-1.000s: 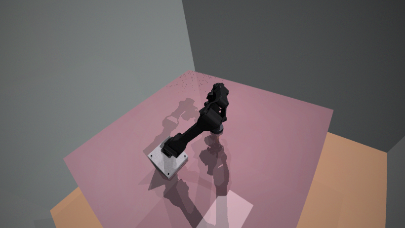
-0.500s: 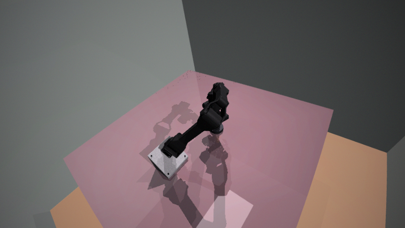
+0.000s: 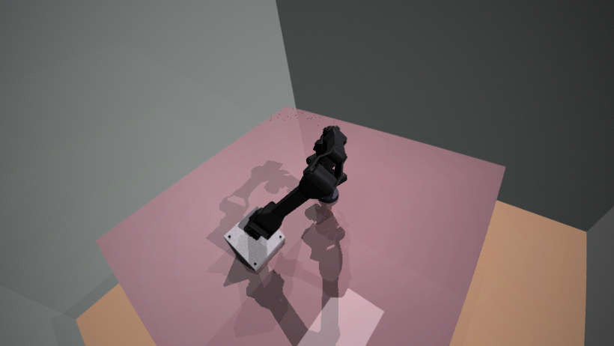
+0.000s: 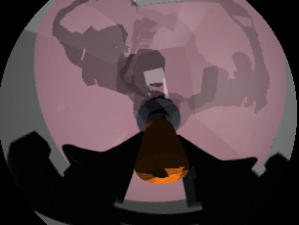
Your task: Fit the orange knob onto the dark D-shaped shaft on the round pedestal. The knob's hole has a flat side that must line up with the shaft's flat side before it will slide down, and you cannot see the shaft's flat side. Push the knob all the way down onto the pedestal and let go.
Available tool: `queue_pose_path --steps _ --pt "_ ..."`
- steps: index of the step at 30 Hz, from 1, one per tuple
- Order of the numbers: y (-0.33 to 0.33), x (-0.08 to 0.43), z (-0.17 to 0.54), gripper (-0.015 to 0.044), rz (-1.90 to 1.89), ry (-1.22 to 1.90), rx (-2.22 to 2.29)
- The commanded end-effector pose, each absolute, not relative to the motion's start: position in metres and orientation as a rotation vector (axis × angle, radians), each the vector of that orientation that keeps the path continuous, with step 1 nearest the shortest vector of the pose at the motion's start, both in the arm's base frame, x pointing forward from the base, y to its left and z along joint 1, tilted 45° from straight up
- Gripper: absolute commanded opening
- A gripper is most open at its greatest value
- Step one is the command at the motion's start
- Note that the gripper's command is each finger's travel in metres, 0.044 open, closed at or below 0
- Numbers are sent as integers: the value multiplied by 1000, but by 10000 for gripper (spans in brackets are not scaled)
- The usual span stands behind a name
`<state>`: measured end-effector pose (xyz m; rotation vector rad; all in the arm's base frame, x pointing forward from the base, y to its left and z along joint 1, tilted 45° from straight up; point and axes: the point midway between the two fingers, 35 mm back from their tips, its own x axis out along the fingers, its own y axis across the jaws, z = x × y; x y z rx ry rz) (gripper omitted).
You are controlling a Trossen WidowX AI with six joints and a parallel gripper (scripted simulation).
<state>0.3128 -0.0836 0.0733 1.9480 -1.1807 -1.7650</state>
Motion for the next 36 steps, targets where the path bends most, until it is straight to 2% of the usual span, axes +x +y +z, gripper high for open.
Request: queue_pose_path --steps 1,7,14,36 --pt "-83 314 74 0 -1762 -1178 1948" --pt "-81 314 77 0 -1764 -1168 1943" --pt "-82 314 75 0 -1804 -953 1828" --pt "-84 313 73 0 -1805 -951 1826"
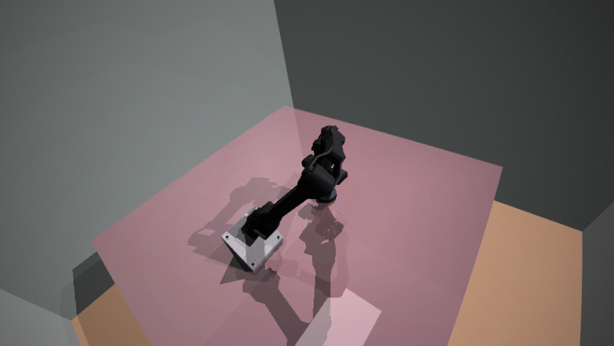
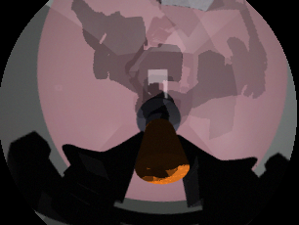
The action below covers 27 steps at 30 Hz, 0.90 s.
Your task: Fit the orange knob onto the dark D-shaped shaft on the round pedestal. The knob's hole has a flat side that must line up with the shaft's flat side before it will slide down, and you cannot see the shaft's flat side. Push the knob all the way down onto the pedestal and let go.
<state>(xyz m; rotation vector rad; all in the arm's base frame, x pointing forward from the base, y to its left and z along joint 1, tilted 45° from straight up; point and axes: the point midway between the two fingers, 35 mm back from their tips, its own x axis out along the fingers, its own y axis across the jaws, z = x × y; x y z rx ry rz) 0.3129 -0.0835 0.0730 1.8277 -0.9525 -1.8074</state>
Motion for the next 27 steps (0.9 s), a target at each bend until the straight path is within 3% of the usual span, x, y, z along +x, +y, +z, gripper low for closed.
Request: queue_pose_path --steps 1,7,13,27 --pt "-83 313 74 0 -1805 -950 1826" --pt "-81 314 77 0 -1806 -941 1821" --pt "-81 315 76 0 -1828 -741 1704" --pt "-84 314 73 0 -1829 -731 1697"
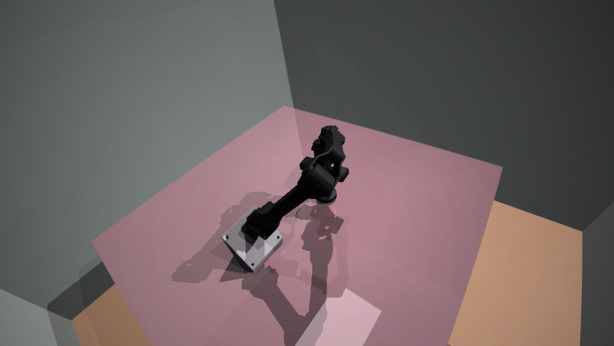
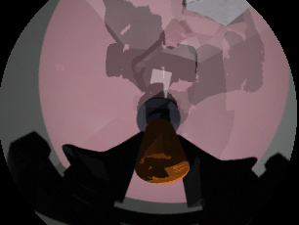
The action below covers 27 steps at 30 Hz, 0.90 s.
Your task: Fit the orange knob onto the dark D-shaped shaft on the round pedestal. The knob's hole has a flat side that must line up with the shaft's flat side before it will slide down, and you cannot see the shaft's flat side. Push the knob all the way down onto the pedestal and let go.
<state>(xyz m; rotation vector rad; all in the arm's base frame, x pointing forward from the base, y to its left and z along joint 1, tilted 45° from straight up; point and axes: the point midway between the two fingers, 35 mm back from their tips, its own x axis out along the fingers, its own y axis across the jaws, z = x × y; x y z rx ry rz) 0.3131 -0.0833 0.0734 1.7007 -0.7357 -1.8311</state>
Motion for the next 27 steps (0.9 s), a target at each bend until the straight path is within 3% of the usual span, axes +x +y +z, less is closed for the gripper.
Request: queue_pose_path --steps 1,16,27 --pt "-84 314 73 0 -1829 -731 1697" --pt "-81 314 77 0 -1824 -787 1731" --pt "-83 314 75 0 -1657 -1534 2114"
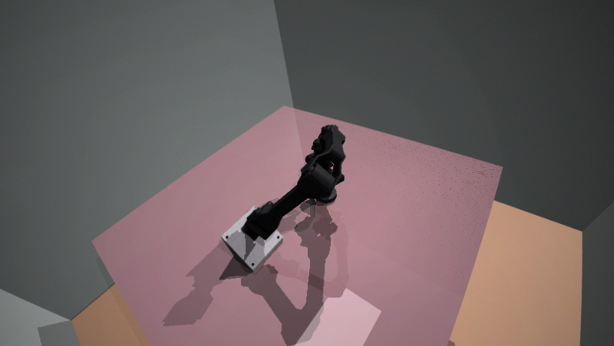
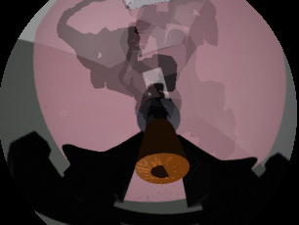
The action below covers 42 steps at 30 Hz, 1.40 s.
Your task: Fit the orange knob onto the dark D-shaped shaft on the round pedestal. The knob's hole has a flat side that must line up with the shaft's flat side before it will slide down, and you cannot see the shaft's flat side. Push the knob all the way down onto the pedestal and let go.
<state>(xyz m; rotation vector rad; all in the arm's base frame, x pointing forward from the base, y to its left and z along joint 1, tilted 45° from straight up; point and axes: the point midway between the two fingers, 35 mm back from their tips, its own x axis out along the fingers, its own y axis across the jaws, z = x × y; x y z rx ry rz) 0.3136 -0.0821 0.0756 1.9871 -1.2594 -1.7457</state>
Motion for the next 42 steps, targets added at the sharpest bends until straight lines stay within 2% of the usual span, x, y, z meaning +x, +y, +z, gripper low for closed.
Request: queue_pose_path --steps 1,16,22,28,33,38,42 --pt "-83 314 74 0 -1627 -1615 2147" --pt "-82 314 75 0 -839 -2820 2419" --pt "-82 315 77 0 -287 -3286 2360" --pt "-81 314 77 0 443 -3682 2137" --pt "-80 313 77 0 1174 -3888 1787" --pt "-80 312 76 0 1864 -3918 1348" --pt "-80 311 76 0 2052 -3896 1209"
